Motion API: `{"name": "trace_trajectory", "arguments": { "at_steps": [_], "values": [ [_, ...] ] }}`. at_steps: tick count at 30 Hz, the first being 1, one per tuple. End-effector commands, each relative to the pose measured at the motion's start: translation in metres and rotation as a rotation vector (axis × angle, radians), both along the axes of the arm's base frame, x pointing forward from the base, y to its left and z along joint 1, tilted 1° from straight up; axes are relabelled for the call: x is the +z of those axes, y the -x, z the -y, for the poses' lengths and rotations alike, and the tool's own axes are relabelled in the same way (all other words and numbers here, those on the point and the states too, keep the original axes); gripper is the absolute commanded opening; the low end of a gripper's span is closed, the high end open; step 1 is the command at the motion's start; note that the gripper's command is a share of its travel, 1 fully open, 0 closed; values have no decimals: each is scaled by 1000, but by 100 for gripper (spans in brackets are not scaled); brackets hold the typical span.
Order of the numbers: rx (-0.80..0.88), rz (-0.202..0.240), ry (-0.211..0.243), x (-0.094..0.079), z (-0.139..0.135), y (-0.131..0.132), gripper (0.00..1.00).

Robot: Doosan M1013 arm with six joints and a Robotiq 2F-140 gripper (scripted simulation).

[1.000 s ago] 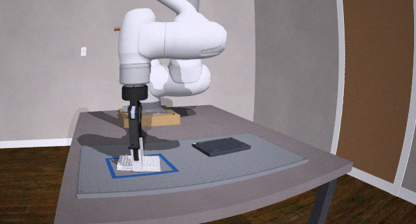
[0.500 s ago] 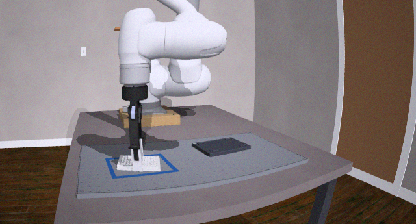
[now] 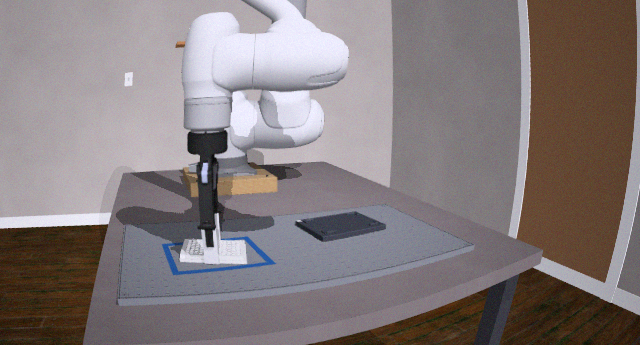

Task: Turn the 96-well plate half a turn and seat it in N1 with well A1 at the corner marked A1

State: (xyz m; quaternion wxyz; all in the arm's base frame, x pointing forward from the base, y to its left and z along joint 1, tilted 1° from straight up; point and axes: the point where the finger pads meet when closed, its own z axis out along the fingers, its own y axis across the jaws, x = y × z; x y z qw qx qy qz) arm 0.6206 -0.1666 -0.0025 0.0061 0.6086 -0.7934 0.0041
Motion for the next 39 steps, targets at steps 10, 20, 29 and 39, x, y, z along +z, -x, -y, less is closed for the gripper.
{"name": "trace_trajectory", "arguments": {
  "at_steps": [10,20,29,39],
  "values": [
    [0,0,0,16,0,0,0],
    [0,0,0,29,0,0,0],
    [0,0,0,44,-1,0,0],
    [0,0,0,57,-1,0,0]
  ]
}}
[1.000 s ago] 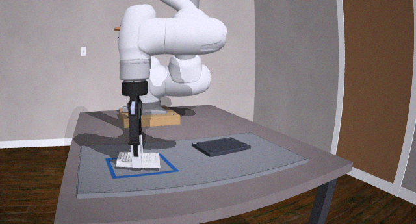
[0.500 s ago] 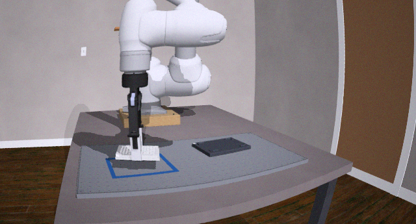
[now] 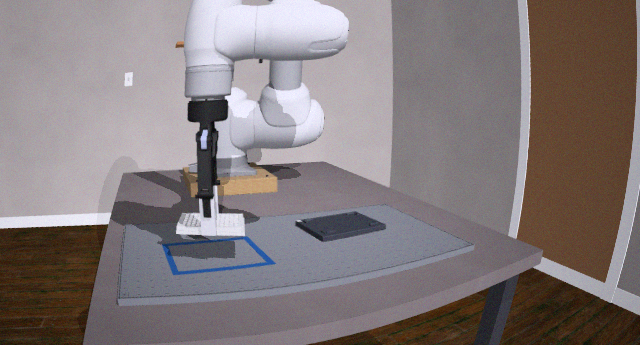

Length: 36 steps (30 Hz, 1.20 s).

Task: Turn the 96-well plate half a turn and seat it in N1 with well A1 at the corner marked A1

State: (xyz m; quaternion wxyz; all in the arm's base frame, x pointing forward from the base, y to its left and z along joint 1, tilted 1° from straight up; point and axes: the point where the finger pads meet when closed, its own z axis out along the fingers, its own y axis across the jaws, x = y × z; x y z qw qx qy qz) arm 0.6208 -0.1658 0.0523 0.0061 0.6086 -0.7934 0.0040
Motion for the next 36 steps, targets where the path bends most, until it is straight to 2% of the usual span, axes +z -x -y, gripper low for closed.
{"name": "trace_trajectory", "arguments": {
  "at_steps": [1,21,30,32,36],
  "values": [
    [0,0,0,4,0,0,0],
    [0,0,0,7,0,0,0],
    [300,-4,-2,8,-29,7,0],
    [300,-4,-2,8,-29,7,0],
    [433,-6,-2,8,-42,10,0]
  ]
}}
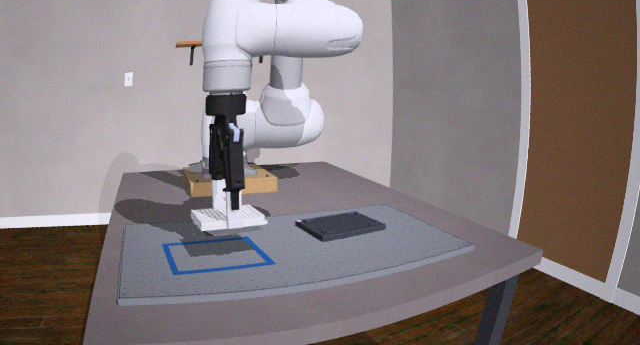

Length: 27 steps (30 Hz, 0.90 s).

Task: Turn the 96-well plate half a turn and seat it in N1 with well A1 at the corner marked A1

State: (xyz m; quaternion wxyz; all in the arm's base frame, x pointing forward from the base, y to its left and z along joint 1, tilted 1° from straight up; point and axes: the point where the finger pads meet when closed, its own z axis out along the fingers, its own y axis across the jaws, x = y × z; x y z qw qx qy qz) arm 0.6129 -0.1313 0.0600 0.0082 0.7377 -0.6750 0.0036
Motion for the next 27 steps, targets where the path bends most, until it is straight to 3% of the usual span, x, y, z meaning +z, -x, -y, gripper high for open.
{"name": "trace_trajectory", "arguments": {
  "at_steps": [1,27],
  "values": [
    [116,-1,-4,0,-11,3,0],
    [916,-13,-8,3,-89,21,0]
  ]
}}
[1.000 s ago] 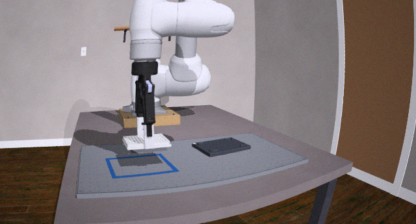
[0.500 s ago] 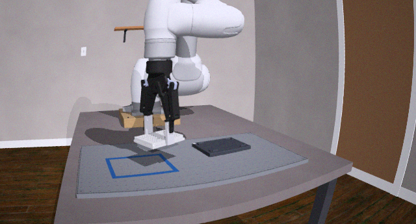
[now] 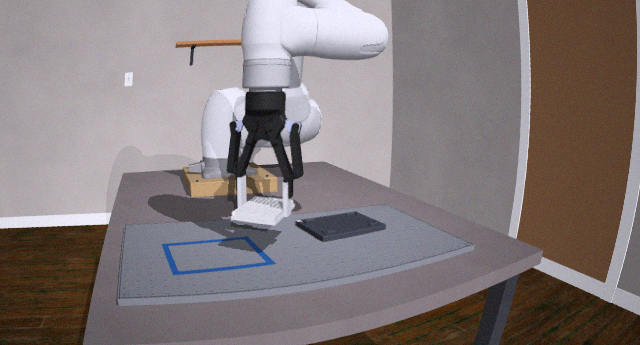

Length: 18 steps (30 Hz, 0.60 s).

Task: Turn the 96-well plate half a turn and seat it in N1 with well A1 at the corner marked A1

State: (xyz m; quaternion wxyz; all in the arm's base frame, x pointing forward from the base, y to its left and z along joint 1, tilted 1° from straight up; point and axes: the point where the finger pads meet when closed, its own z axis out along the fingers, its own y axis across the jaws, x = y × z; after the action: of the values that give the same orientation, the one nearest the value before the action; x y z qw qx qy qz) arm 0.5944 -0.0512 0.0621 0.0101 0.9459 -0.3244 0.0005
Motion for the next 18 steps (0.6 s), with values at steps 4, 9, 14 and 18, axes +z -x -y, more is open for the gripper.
{"name": "trace_trajectory", "arguments": {
  "at_steps": [4,9,14,18],
  "values": [
    [161,-2,-7,1,-15,3,0],
    [328,-5,-7,1,-32,7,0],
    [495,-7,-8,1,-48,11,0],
    [573,-9,-9,2,-61,14,0]
  ]
}}
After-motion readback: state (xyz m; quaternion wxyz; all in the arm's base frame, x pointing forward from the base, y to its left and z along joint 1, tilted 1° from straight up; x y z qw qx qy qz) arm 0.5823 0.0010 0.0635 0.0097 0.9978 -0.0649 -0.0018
